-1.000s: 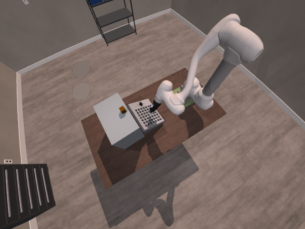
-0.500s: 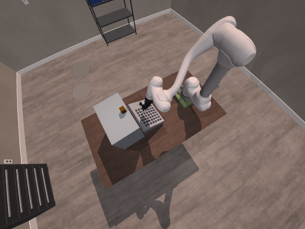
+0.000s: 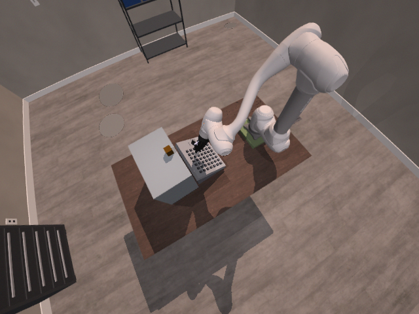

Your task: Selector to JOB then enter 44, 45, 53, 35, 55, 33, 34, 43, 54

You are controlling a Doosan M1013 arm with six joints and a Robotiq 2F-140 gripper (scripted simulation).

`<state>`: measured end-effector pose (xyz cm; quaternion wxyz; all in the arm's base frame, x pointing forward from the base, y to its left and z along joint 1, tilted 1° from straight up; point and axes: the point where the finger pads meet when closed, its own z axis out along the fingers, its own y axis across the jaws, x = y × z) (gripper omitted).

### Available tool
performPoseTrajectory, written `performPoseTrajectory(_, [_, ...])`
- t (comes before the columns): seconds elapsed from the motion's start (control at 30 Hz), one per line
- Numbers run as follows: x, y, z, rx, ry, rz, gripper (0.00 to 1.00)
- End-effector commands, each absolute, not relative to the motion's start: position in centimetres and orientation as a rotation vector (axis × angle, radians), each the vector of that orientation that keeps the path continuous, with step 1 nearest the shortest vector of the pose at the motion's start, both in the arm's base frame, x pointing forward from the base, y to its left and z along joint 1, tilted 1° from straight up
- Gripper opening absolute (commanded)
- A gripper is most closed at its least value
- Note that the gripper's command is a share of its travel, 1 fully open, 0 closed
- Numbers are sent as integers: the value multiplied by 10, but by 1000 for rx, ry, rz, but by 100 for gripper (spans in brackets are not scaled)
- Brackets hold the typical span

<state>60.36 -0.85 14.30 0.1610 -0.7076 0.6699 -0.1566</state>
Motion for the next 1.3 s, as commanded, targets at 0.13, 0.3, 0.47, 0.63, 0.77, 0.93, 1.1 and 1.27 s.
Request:
performPoseTrajectory(0.13, [606, -8, 139, -2021, 1913, -446, 0])
performPoseTrajectory(0.3, [606, -8, 138, -2021, 1913, -446, 0])
performPoseTrajectory(0.47, [606, -8, 138, -2021, 1913, -446, 0])
performPoseTrajectory(0.63, [606, -8, 138, -2021, 1913, -446, 0])
performPoseTrajectory(0.77, [606, -8, 138, -2021, 1913, -446, 0])
performPoseTrajectory(0.93, [606, -8, 138, -2021, 1913, -446, 0])
performPoseTrajectory(1.1, [606, -8, 137, -2021, 1913, -446, 0])
performPoseTrajectory(1.27, [607, -8, 135, -2021, 1913, -446, 0])
